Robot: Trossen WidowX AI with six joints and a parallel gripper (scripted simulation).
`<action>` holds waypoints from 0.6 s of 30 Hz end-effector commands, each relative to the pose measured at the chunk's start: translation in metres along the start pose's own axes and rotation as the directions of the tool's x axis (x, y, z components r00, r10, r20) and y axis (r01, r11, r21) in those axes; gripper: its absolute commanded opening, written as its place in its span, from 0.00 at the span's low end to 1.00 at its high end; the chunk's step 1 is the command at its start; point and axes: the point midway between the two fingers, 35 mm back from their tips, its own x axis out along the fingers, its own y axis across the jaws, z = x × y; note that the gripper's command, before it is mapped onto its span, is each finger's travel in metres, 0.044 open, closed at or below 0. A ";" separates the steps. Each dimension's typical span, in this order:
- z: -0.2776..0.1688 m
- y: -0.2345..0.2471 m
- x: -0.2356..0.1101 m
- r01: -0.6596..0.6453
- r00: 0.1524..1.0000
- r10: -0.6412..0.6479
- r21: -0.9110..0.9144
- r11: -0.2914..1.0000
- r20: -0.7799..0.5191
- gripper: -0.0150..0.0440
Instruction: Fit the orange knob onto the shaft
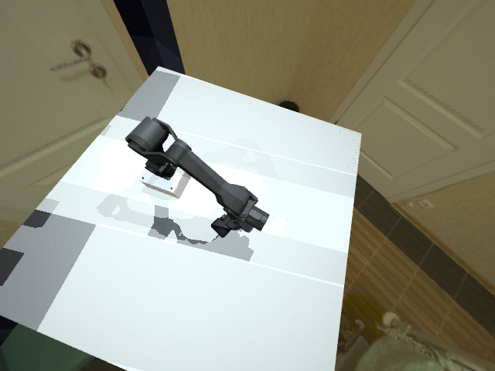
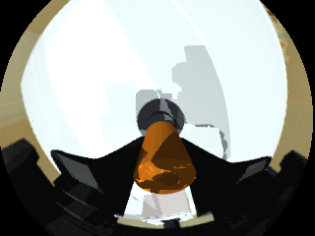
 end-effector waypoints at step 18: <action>0.004 0.000 0.004 0.001 1.000 -0.001 0.012 1.000 0.005 0.25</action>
